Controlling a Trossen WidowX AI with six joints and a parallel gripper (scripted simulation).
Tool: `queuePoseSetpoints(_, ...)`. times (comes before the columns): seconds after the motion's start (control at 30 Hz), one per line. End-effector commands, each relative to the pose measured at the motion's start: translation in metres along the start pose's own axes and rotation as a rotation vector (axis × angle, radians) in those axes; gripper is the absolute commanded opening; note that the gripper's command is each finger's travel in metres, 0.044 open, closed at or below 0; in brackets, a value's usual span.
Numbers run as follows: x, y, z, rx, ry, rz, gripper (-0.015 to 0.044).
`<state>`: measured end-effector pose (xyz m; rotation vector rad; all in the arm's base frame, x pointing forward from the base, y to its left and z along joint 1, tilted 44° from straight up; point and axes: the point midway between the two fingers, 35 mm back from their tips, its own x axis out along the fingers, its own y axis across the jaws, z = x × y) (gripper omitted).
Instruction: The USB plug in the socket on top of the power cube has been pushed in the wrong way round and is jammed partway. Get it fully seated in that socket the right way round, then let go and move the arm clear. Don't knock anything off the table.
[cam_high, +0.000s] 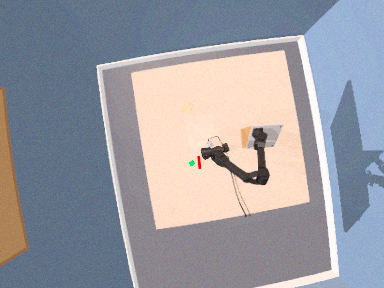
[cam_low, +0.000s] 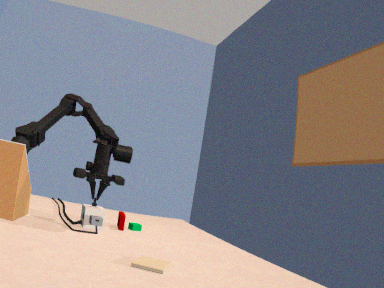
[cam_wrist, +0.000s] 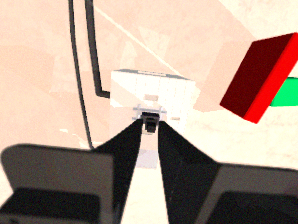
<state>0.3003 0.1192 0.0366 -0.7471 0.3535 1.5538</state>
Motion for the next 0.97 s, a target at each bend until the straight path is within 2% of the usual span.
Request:
queuePoseSetpoints(0.0,0.0,0.0,0.0,-0.001,0.0,-0.002,0.0095)
queuePoseSetpoints(0.93,-0.012,0.0,0.001,-0.001,0.0,-0.001,0.0095)
